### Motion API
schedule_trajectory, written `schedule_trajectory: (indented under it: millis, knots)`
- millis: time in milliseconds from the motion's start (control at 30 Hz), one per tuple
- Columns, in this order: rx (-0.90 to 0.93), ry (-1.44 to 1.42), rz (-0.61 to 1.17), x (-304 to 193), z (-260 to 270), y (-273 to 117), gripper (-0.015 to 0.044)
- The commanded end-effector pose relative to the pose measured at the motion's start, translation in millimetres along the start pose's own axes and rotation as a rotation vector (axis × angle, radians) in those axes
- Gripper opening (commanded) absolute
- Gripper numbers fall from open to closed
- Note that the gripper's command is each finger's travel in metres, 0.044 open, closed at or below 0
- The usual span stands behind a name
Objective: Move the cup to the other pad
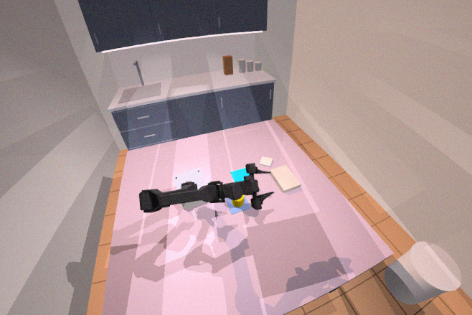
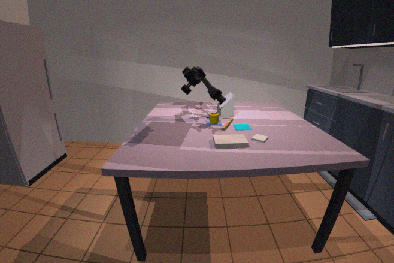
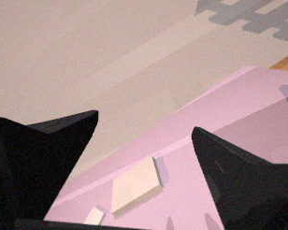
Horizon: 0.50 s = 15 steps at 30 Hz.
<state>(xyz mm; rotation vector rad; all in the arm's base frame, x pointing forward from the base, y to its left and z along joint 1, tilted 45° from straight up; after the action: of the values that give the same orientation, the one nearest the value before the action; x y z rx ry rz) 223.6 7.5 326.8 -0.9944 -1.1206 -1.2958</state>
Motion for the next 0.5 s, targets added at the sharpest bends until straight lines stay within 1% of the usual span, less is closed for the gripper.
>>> schedule_trajectory:
  millis: [0, 33, 67, 133, 167, 267, 367, 467]
  knots:
    - [-0.007, -0.006, 0.019, -2.8, 0.0, 1.6, 0.0374]
    - [-0.029, -0.027, 0.076, -11.3, 0.0, 6.1, 0.0348]
    - [-0.062, -0.066, 0.172, -25.7, 0.3, 12.4, 0.0321]
    - [-0.128, -0.19, 0.415, -61.6, 2.0, 22.4, 0.0269]
    - [-0.147, -0.247, 0.508, -75.0, 3.0, 24.1, 0.0243]
    - [-0.185, -0.487, 0.833, -118.1, 6.7, 21.9, 0.0167]
    - [-0.173, -0.841, 1.196, -155.1, 9.4, 6.0, 0.0167]
    - [-0.093, -1.269, 1.538, -175.8, 11.4, -15.2, 0.0167]
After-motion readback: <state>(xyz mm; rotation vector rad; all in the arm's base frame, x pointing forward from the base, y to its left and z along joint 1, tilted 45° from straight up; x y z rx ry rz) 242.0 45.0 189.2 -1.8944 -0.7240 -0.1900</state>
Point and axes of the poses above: the point midway between the two fingers, 35 mm back from their tips, its own y axis out along the fingers, its own z axis across the jaws, x = y × z, the point moved 9 cm from there along -y, back along the fingers, and after that the axes turned 10 degrees about y, right-handed, at the moved point
